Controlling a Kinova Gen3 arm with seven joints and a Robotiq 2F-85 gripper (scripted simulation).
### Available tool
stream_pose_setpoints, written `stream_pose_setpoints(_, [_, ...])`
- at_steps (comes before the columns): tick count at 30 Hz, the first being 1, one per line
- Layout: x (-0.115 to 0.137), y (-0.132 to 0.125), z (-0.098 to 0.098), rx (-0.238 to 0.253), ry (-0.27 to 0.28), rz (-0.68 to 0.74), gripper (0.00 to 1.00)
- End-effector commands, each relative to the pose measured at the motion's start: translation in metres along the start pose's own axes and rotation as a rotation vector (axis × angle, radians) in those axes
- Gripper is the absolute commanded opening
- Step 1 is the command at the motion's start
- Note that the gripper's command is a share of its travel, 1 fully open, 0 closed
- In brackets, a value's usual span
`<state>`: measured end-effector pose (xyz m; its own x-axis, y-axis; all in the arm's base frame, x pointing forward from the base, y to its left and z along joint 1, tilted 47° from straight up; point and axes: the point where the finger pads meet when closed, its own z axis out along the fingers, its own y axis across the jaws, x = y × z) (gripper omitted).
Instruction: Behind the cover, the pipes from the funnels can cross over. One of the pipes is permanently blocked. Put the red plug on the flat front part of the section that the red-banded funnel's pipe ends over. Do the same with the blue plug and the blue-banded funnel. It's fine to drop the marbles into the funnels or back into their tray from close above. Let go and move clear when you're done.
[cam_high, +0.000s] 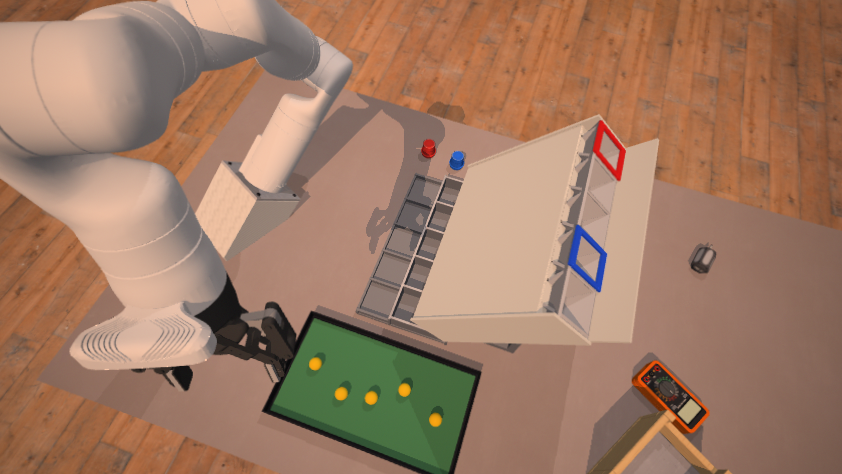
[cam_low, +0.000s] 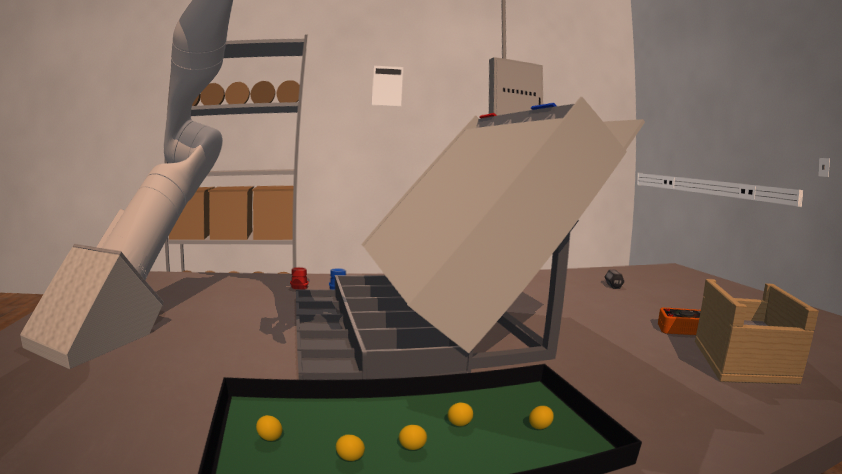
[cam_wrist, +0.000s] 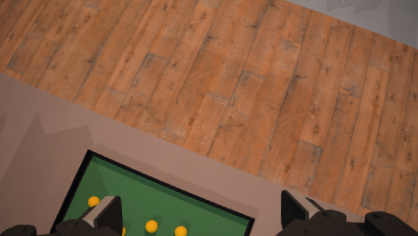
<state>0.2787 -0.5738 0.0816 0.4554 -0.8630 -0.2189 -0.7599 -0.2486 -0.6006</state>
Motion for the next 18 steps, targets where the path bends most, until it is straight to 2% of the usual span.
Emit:
stream_pose_setpoints(1, [-0.028,-0.067,-0.009,0.090,-0.006,-0.264,1.00])
stream_pose_setpoints(4, [-0.037,-0.094,-0.010,0.101,-0.012,-0.286,1.00])
stream_pose_setpoints(8, [-0.056,-0.136,-0.016,0.145,-0.012,-0.425,1.00])
stream_pose_setpoints(13, [-0.080,-0.189,-0.023,0.145,-0.012,-0.425,1.00])
stream_pose_setpoints(17, [-0.082,-0.192,-0.023,0.145,-0.012,-0.425,1.00])
stream_pose_setpoints(18, [-0.125,-0.224,-0.034,0.228,-0.059,-0.693,1.00])
